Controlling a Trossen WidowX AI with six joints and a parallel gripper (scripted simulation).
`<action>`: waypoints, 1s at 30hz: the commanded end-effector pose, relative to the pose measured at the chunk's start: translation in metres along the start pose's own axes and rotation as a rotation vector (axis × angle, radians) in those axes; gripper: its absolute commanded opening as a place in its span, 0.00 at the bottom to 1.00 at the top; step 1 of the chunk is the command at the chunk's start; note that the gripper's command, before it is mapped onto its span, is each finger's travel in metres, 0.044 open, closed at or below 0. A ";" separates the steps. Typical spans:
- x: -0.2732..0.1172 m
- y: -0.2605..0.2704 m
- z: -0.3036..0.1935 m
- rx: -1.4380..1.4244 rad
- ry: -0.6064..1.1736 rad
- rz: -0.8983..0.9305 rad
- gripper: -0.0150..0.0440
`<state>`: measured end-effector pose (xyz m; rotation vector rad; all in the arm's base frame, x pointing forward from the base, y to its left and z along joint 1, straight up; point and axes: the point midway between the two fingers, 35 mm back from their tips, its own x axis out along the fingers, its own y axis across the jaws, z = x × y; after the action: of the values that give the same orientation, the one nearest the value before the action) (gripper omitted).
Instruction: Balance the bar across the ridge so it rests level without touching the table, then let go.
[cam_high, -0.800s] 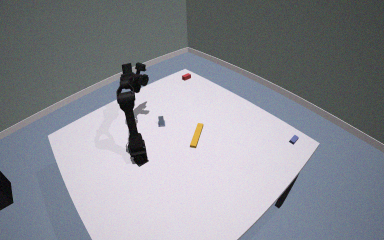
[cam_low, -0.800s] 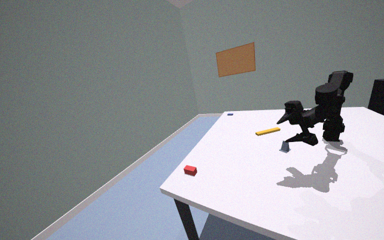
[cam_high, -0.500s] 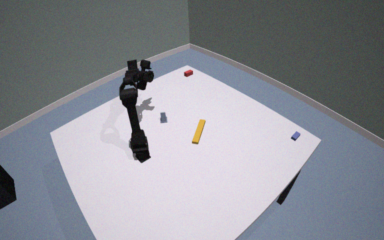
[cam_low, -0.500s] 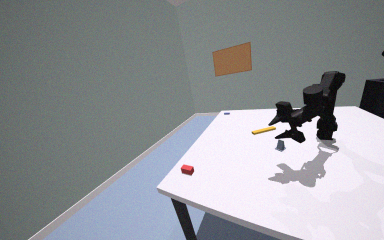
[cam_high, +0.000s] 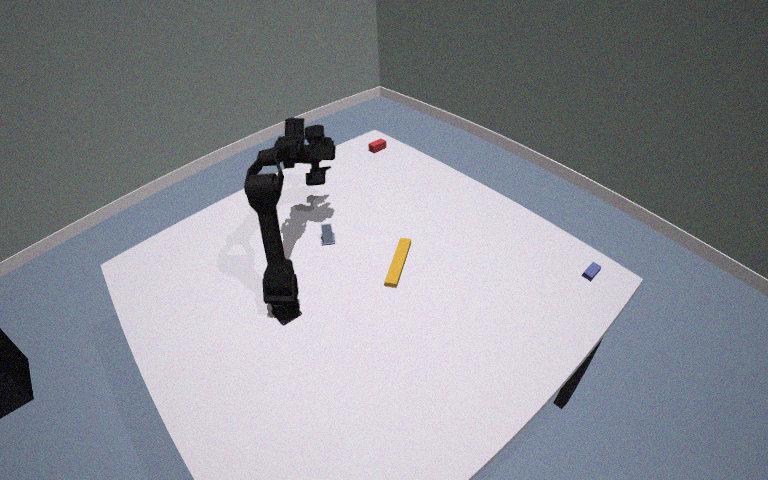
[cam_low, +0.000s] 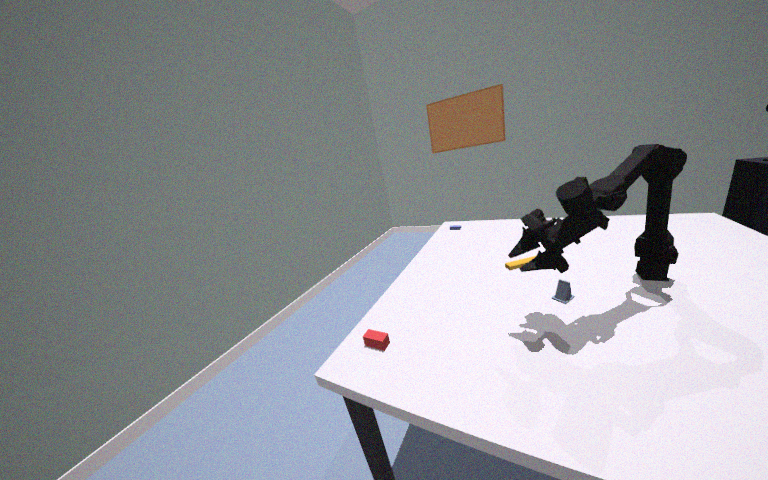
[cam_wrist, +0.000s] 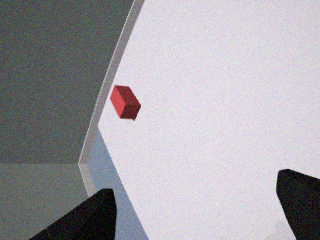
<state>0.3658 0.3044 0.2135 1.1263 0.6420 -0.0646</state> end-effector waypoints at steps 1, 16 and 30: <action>0.010 -0.011 0.013 -0.101 -0.005 -0.056 0.79; 0.033 -0.053 0.080 -0.492 0.024 -0.281 0.79; 0.037 -0.097 0.140 -0.805 0.157 -0.472 0.79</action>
<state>0.4215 0.1626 0.1603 0.2541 0.9107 -0.1195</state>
